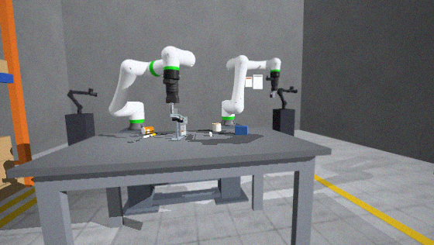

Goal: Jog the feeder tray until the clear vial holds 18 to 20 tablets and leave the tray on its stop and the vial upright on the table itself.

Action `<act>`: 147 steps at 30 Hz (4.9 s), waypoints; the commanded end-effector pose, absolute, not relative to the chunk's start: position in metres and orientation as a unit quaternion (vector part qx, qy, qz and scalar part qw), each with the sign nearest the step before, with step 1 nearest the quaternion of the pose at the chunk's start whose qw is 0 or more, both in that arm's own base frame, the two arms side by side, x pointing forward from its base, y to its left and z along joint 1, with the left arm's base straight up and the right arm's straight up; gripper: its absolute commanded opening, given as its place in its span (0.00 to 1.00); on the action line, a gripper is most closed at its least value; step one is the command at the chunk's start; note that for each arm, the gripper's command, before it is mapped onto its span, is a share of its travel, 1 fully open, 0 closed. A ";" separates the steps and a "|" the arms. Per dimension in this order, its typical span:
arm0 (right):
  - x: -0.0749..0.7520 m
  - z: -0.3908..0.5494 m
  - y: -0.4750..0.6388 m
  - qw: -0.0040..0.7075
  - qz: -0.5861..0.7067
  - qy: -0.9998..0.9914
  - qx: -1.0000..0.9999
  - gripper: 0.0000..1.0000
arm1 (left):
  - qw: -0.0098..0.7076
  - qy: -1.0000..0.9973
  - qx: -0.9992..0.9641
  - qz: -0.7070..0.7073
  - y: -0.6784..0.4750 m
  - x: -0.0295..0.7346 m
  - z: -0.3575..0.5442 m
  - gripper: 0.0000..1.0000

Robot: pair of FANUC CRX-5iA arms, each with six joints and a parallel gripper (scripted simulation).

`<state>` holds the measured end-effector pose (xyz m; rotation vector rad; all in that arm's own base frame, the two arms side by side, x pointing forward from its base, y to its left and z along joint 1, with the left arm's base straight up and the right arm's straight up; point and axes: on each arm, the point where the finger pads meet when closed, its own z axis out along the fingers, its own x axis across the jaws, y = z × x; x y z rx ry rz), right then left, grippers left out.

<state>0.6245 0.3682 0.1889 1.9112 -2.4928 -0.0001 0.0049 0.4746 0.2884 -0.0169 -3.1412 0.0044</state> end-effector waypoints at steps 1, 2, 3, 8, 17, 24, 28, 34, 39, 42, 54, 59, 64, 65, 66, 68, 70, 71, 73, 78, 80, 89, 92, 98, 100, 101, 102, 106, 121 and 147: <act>0.625 0.190 0.368 -0.001 0.000 -0.794 0.608 0.00 | 0.000 -1.000 -0.005 0.000 0.475 0.005 0.290 1.00; 0.625 0.190 0.368 -0.001 0.000 -0.794 0.608 0.00 | 0.000 -1.000 -0.005 0.000 0.475 0.005 0.290 1.00; 0.625 0.190 0.368 -0.001 0.000 -0.794 0.608 0.00 | 0.000 -1.000 -0.005 0.000 0.475 0.005 0.290 1.00; 0.625 0.190 0.368 -0.001 0.000 -0.794 0.608 0.00 | 0.000 -1.000 -0.005 0.000 0.475 0.005 0.290 1.00; 0.625 0.190 0.368 -0.001 0.000 -0.794 0.608 0.00 | 0.000 -1.000 -0.005 0.000 0.475 0.005 0.290 1.00; 0.625 0.190 0.368 -0.001 0.000 -0.794 0.608 0.00 | 0.000 -1.000 -0.005 0.000 0.475 0.005 0.290 1.00; 0.621 0.189 0.369 -0.001 0.000 -0.794 0.608 0.00 | 0.000 -1.000 -0.005 0.000 0.475 0.005 0.290 1.00; 0.607 0.185 0.373 -0.001 0.000 -0.794 0.608 0.00 | 0.000 -1.000 -0.005 0.000 0.475 0.005 0.290 1.00; 0.601 0.184 0.375 -0.001 0.000 -0.794 0.608 0.00 | 0.000 -1.000 -0.005 0.000 0.475 0.005 0.290 1.00; 0.606 0.185 0.373 -0.001 0.000 -0.794 0.608 0.00 | 0.000 -1.000 -0.005 0.000 0.475 0.005 0.290 1.00; 0.625 0.190 0.368 -0.001 0.000 -0.794 0.608 0.00 | 0.000 -1.000 -0.005 0.000 0.475 0.005 0.290 1.00; 0.621 0.189 0.369 -0.001 0.000 -0.794 0.608 0.00 | 0.000 -1.000 -0.005 0.000 0.475 0.005 0.290 1.00; 0.613 0.187 0.371 -0.001 0.000 -0.794 0.608 0.00 | 0.000 -1.000 -0.005 0.000 0.475 0.005 0.290 1.00; 0.610 0.186 0.372 -0.001 0.000 -0.794 0.608 0.00 | 0.000 -1.000 -0.005 0.000 0.475 0.005 0.290 1.00; 0.607 0.186 0.373 -0.001 0.000 -0.794 0.608 0.00 | 0.000 -1.000 -0.005 0.000 0.475 0.005 0.290 1.00; 0.603 0.184 0.374 -0.001 0.000 -0.794 0.608 0.00 | 0.000 -1.000 -0.005 0.000 0.475 0.005 0.290 1.00; 0.602 0.184 0.374 -0.001 0.000 -0.794 0.608 0.00 | 0.000 -1.000 -0.005 0.000 0.475 0.005 0.290 1.00; 0.602 0.184 0.374 -0.001 0.000 -0.794 0.608 0.00 | 0.000 -1.000 -0.005 0.000 0.475 0.005 0.290 1.00; 0.601 0.184 0.375 -0.001 0.000 -0.794 0.608 0.00 | 0.000 -1.000 -0.005 0.000 0.475 0.005 0.290 1.00; 0.620 0.189 0.369 -0.001 0.000 -0.794 0.608 0.00 | 0.000 -1.000 -0.005 0.000 0.475 0.005 0.290 1.00; 0.624 0.190 0.368 -0.001 0.000 -0.794 0.608 0.00 | 0.000 -1.000 -0.005 0.000 0.475 0.005 0.290 1.00; 0.625 0.190 0.368 -0.001 0.000 -0.794 0.608 0.00 | 0.000 -1.000 -0.005 0.000 0.475 0.005 0.290 1.00; 0.625 0.190 0.368 -0.001 0.000 -0.794 0.608 0.00 | 0.000 -1.000 -0.005 0.000 0.475 0.005 0.290 1.00; 0.625 0.190 0.368 -0.001 0.000 -0.794 0.608 0.00 | 0.000 -1.000 -0.005 0.000 0.475 0.005 0.290 1.00; 0.625 0.190 0.368 -0.001 0.000 -0.794 0.608 0.00 | 0.000 -1.000 -0.005 0.000 0.475 0.005 0.290 1.00; 0.625 0.190 0.368 -0.001 0.000 -0.794 0.608 0.00 | 0.000 -1.000 -0.005 0.000 0.475 0.005 0.290 1.00; 0.625 0.190 0.368 -0.001 0.000 -0.794 0.608 0.00 | 0.000 -1.000 -0.005 0.000 0.475 0.005 0.290 1.00; 0.625 0.190 0.368 -0.001 0.000 -0.794 0.608 0.00 | 0.000 -1.000 -0.005 0.000 0.475 0.005 0.290 1.00; 0.618 0.189 0.370 -0.001 0.000 -0.794 0.608 0.00 | 0.000 -1.000 -0.005 0.000 0.475 0.005 0.290 1.00; 0.624 0.190 0.369 -0.001 0.000 -0.794 0.608 0.00 | 0.000 -1.000 -0.005 0.000 0.475 0.005 0.290 1.00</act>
